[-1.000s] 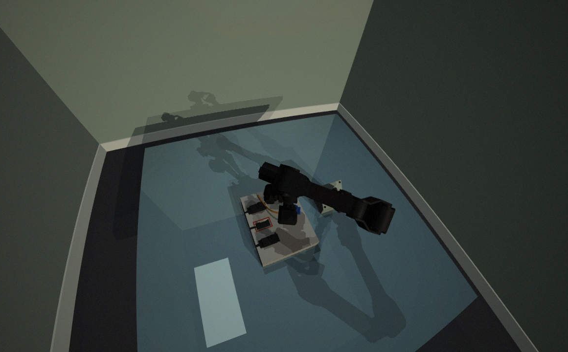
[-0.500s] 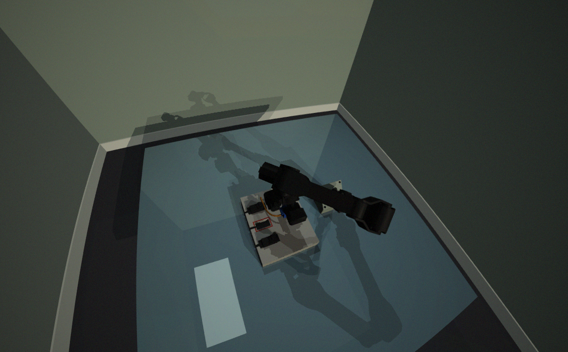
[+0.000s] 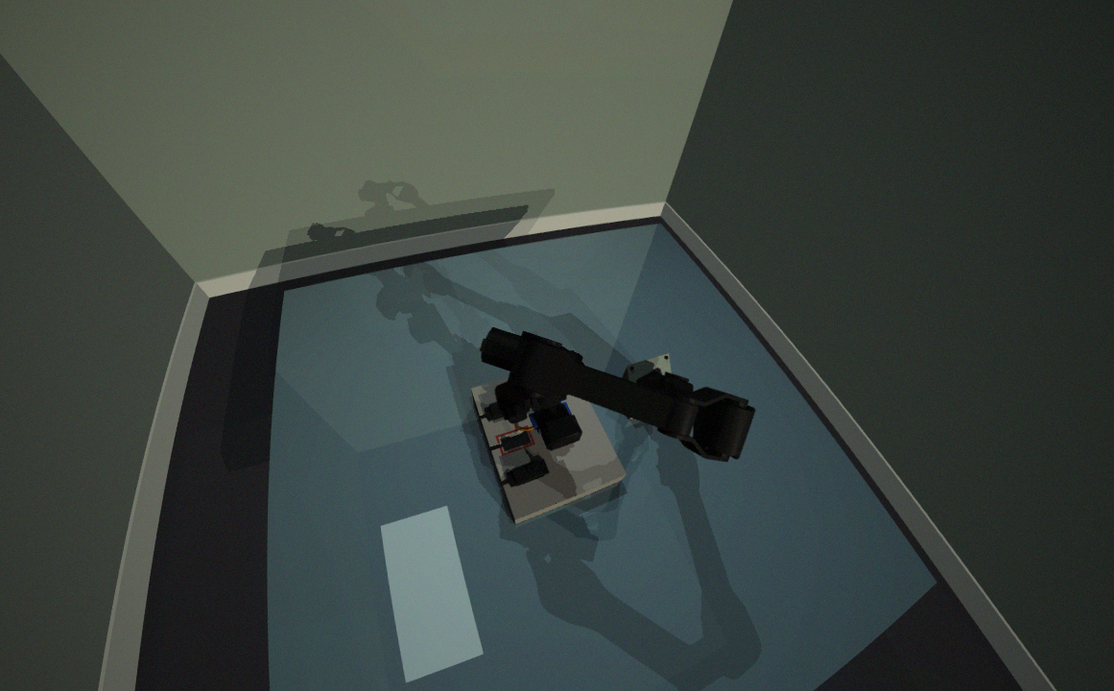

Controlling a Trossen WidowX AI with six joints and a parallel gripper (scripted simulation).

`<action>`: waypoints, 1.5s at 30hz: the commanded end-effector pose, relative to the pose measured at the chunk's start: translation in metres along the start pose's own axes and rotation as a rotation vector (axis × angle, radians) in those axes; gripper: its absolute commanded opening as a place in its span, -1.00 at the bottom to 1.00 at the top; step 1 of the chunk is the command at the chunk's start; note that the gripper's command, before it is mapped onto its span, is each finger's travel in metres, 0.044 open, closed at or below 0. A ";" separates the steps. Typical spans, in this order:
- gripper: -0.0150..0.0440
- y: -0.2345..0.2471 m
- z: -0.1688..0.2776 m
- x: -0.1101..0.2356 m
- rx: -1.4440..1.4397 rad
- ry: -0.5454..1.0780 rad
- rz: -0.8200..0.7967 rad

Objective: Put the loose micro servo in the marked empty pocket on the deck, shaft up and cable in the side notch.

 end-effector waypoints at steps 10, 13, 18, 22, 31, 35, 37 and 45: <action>-0.49 -0.002 -0.049 0.003 0.001 -0.010 0.002; -0.49 -0.002 -0.060 0.003 0.003 -0.011 0.002; -0.49 -0.003 -0.072 0.003 0.008 -0.011 0.001; -0.49 -0.003 -0.072 0.001 0.008 -0.011 0.001; -0.49 -0.002 -0.073 -0.013 0.008 -0.012 0.001; -0.49 -0.002 -0.073 -0.017 0.009 -0.012 0.001; -0.49 -0.002 -0.073 -0.017 0.009 -0.012 0.001; -0.49 -0.002 -0.073 -0.018 0.009 -0.012 0.001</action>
Point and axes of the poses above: the point midway between the two fingers, 35 mm back from their tips, its own x axis back along the fingers, its own y axis across the jaws, z = x × y, the point moved 1 cm from there along x, back along the fingers, and after that the axes turned 3 degrees about x, right-handed, at the moved point
